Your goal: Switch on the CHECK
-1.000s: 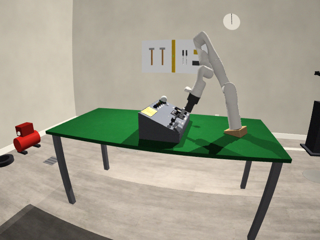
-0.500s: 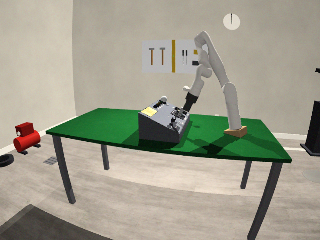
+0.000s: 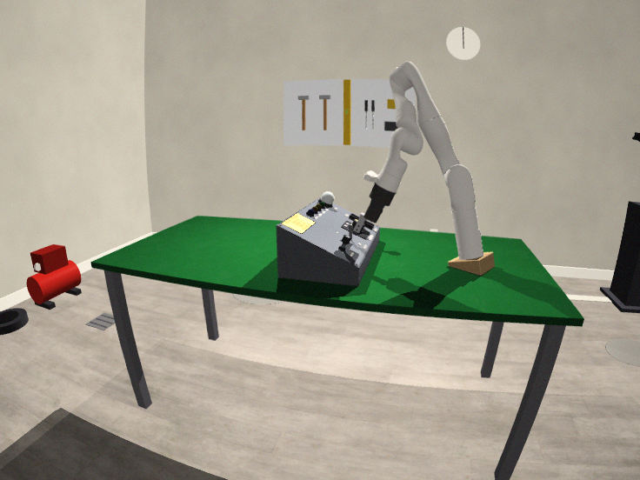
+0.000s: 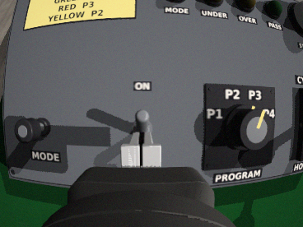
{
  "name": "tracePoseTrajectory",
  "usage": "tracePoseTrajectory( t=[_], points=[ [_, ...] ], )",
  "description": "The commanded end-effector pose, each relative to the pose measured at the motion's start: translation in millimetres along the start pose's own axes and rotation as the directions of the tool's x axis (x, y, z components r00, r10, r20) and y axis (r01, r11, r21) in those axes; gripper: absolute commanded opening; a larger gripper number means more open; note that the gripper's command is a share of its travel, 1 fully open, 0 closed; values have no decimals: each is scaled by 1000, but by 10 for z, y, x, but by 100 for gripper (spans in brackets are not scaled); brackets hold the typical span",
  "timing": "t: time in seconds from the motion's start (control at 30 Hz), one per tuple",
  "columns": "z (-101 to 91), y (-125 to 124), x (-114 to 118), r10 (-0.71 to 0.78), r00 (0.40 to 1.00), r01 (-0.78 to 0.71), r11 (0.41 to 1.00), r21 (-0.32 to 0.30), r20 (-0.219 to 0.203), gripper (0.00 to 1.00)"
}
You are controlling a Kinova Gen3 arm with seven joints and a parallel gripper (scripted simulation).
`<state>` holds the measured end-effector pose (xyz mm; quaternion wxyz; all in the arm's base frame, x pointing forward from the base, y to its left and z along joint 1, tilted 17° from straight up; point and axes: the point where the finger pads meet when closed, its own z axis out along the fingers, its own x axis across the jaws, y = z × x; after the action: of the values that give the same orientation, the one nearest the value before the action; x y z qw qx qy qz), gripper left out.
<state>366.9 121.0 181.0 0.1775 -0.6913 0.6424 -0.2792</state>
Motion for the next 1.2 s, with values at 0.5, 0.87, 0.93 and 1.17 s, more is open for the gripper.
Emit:
tracePoseTrajectory(
  t=[0.5, 0.87, 0.93, 1.17],
  points=[
    [-4, -10, 0, 1, 1000, -1, 1000, 2, 0, 0],
    [-4, 75, 0, 1, 1000, -1, 1000, 2, 0, 0],
    [-4, 100, 0, 1, 1000, -1, 1000, 2, 0, 0],
    [-4, 114, 0, 1, 1000, -1, 1000, 2, 0, 0]
  ],
)
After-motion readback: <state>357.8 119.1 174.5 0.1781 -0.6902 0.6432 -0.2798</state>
